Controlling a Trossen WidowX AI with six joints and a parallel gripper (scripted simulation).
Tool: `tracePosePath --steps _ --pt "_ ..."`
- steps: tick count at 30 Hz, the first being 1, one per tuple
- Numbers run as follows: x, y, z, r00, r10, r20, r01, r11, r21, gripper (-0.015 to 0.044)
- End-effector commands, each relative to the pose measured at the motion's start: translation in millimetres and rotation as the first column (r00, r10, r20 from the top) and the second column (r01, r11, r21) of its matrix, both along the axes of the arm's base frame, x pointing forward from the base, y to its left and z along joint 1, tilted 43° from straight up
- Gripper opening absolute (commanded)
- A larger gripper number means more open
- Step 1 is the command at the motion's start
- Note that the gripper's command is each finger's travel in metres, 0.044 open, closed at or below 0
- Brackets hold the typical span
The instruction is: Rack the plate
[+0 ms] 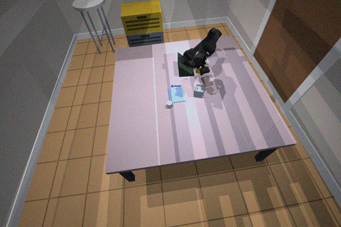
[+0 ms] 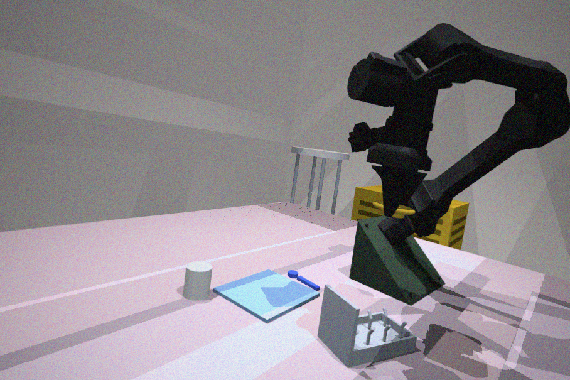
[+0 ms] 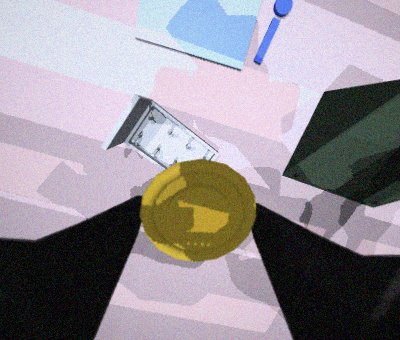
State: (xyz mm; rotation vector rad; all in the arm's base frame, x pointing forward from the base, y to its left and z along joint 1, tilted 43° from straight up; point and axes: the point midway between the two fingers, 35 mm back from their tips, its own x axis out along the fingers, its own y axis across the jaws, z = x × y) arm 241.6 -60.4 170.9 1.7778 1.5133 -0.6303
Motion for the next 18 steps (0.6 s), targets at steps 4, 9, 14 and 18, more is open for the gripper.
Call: tracePosePath --steps 4,9,14,18 --pt "-16.5 21.4 10.2 0.977 -0.166 -0.134 0.172 0.984 0.038 0.0000" --pt "-30.3 37.5 15.3 0.928 -0.283 -0.244 0.303 0.952 0.049 0.0000" --pt "-44.0 52.4 18.6 0.856 -0.383 -0.347 0.424 0.905 0.047 0.0000" --pt "-46.0 54.3 18.9 0.845 -0.395 -0.361 0.439 0.897 0.046 0.0000"
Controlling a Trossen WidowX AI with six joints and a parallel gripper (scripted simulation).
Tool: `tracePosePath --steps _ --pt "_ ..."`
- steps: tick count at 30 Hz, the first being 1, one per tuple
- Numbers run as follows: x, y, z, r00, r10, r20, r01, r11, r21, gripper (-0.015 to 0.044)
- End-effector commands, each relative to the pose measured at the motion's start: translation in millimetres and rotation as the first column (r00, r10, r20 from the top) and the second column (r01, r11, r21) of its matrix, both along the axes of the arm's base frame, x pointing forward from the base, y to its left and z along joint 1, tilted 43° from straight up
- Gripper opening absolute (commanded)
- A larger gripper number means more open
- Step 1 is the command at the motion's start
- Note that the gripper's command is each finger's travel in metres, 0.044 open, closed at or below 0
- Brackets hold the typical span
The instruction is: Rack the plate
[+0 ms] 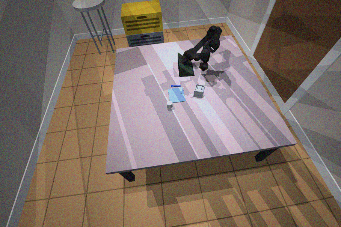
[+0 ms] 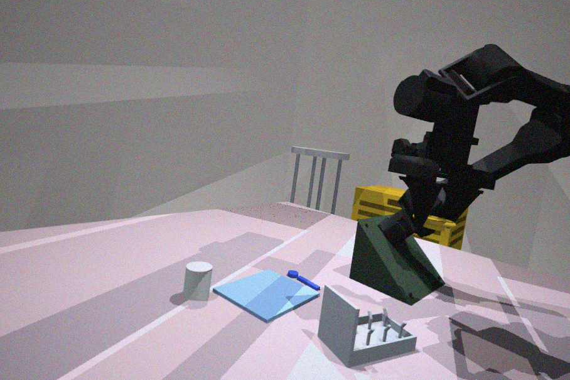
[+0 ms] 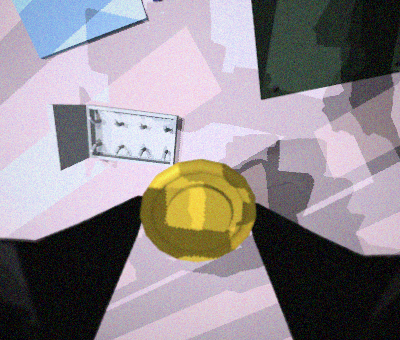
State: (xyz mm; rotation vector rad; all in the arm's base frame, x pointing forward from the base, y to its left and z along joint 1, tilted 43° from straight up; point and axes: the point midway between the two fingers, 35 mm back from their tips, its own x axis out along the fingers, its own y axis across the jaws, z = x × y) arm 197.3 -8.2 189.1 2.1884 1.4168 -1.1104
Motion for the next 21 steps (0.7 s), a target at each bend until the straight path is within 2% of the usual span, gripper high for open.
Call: tracePosePath --steps 1,11,21 --pt "-1.6 2.2 0.7 1.000 -0.024 -0.017 0.024 1.000 0.010 0.0000" --pt "-7.7 8.4 -27.8 0.993 0.103 -0.066 -0.112 0.983 -0.146 0.0000" --pt "-11.8 11.1 -57.0 0.967 0.226 -0.117 -0.253 0.911 -0.326 0.0000"
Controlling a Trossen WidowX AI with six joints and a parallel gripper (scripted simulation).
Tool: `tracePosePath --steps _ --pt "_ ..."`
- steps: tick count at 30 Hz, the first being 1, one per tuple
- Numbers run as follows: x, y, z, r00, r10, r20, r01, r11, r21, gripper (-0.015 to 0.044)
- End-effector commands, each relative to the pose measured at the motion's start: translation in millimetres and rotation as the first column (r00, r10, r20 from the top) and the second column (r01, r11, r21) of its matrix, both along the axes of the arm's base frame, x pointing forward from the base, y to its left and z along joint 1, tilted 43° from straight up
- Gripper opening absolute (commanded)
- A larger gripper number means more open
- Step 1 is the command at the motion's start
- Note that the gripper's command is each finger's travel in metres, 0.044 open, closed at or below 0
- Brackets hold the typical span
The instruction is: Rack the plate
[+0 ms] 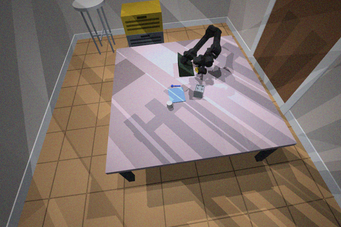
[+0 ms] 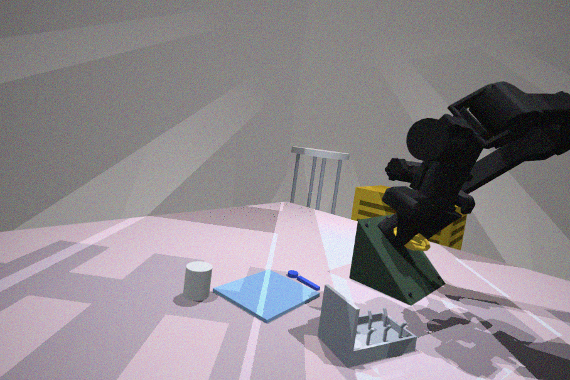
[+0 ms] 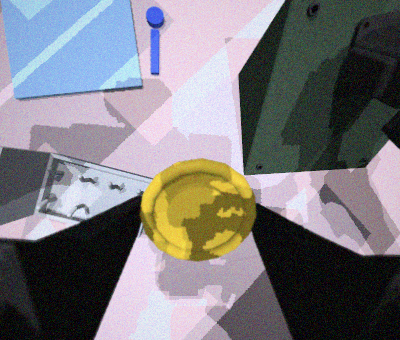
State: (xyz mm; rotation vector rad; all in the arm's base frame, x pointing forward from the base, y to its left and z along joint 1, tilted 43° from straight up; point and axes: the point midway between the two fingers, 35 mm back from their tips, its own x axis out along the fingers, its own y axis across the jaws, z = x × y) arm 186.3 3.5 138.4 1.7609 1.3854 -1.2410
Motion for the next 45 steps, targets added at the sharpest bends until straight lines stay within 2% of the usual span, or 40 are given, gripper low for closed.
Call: tracePosePath --steps 1,12,24,45 --pt "-1.0 -0.6 -8.9 0.999 0.042 -0.002 -0.042 0.997 -0.071 0.0000" --pt "-0.1 -0.7 -34.1 0.984 0.181 -0.004 -0.174 0.943 -0.282 0.0000" --pt "6.2 -0.4 -53.5 0.950 0.313 0.010 -0.267 0.826 -0.497 0.0000" --pt "22.8 10.5 -67.4 0.856 0.512 0.077 -0.262 0.557 -0.788 0.0000"
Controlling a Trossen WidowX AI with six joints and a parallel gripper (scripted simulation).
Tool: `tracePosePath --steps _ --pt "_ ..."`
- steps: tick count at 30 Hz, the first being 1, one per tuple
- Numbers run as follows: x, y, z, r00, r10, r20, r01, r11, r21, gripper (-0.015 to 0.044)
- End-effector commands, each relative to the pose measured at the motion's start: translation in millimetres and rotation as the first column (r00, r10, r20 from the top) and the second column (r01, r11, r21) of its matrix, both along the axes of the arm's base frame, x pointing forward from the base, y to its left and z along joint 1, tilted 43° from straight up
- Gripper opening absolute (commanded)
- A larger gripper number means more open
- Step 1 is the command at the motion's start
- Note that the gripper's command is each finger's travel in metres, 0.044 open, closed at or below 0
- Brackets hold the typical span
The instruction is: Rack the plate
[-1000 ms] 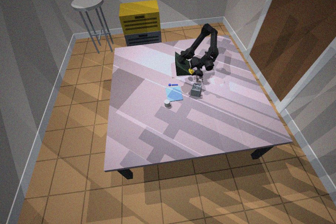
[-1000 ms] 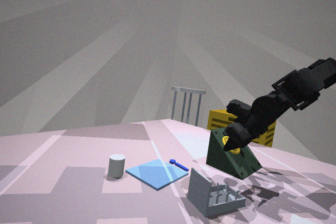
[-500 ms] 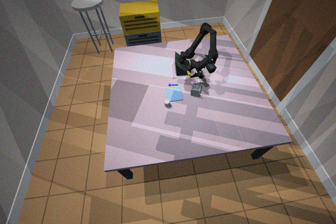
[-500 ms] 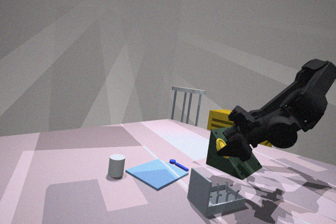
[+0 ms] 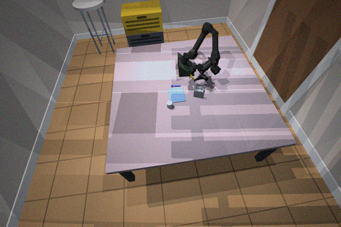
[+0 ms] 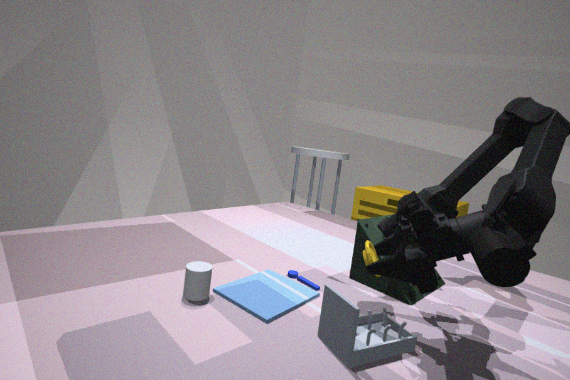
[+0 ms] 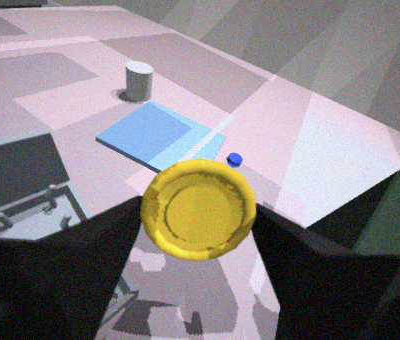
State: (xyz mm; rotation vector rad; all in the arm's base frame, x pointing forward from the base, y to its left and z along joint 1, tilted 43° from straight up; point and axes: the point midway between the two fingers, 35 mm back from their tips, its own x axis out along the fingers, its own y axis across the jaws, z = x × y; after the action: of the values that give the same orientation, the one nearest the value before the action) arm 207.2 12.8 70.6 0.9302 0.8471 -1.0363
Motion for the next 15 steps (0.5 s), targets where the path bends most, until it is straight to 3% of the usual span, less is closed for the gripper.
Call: tracePosePath --steps 1,15 --pt "2.4 2.2 0.2 0.999 0.028 0.047 -0.025 0.999 -0.046 0.0000" --pt "7.9 19.1 1.5 0.963 0.163 0.216 -0.121 0.973 -0.197 0.0000"
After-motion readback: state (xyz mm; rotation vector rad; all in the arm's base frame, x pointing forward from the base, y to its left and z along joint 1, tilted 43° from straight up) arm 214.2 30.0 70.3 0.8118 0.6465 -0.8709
